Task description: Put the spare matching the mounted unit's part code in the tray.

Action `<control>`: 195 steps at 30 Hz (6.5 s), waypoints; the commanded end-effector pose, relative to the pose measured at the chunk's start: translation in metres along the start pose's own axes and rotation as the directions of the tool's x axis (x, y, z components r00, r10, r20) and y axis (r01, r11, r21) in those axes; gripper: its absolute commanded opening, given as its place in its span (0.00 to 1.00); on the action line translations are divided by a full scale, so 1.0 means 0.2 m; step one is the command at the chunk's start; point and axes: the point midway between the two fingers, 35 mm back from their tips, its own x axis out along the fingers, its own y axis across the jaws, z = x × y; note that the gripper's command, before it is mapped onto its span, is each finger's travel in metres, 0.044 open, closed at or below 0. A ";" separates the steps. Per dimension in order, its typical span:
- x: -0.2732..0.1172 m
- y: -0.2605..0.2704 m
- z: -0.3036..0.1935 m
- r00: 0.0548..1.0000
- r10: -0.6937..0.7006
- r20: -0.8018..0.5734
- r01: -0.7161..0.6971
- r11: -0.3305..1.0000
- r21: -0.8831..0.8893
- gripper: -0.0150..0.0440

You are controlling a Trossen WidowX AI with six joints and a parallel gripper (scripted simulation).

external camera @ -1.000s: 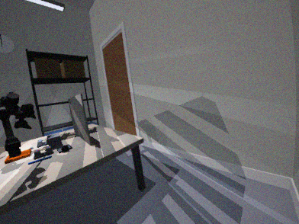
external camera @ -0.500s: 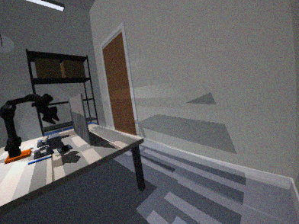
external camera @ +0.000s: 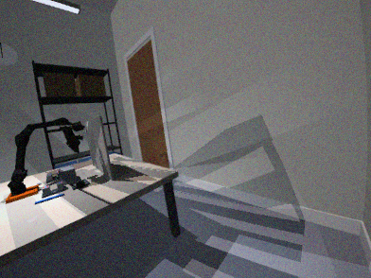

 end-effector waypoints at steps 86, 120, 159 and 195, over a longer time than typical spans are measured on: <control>0.65 1.17 -0.27 0.983 0.014 -0.181 -0.181 0.098 -0.979 0.76; 0.91 1.17 -0.33 0.983 0.014 -0.181 -0.181 0.098 -0.979 0.76; 0.88 1.17 -0.33 0.984 0.013 -0.179 -0.179 0.101 -0.979 0.25; 0.33 1.17 -0.19 0.983 0.012 -0.182 -0.183 0.097 -0.978 0.25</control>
